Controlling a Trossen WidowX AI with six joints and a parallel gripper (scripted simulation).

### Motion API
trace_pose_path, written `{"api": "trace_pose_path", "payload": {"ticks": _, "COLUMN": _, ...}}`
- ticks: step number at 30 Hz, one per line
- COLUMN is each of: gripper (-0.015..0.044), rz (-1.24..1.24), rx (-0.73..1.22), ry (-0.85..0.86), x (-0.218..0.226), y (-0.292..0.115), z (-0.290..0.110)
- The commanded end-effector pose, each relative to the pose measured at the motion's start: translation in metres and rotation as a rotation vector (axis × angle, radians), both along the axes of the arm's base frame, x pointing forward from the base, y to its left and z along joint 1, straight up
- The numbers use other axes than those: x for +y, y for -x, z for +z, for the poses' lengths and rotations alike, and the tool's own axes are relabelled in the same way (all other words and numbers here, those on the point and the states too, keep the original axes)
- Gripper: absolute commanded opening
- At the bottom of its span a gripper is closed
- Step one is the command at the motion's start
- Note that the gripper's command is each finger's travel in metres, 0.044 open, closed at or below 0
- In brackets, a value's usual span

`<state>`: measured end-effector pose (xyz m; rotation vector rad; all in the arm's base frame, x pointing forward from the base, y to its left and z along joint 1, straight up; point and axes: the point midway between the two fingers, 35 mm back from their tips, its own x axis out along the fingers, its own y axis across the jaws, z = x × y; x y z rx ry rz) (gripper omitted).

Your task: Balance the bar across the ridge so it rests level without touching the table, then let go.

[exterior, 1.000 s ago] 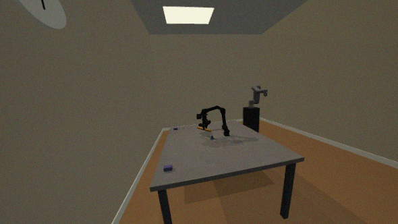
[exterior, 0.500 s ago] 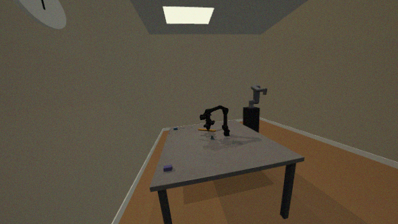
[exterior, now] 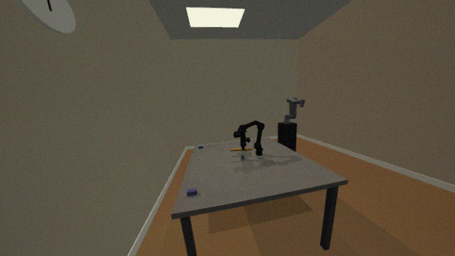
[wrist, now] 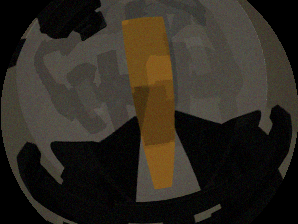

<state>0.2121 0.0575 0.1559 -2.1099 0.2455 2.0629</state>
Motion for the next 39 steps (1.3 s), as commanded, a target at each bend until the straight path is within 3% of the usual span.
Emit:
{"api": "trace_pose_path", "payload": {"ticks": 1, "gripper": 0.0000, "rz": 0.082, "rx": 0.004, "ry": 0.004, "x": 0.000, "y": 0.013, "z": -0.003}}
{"api": "trace_pose_path", "payload": {"ticks": 39, "gripper": 0.0000, "rz": 0.093, "rx": 0.004, "ry": 0.005, "x": -0.004, "y": 0.015, "z": -0.047}}
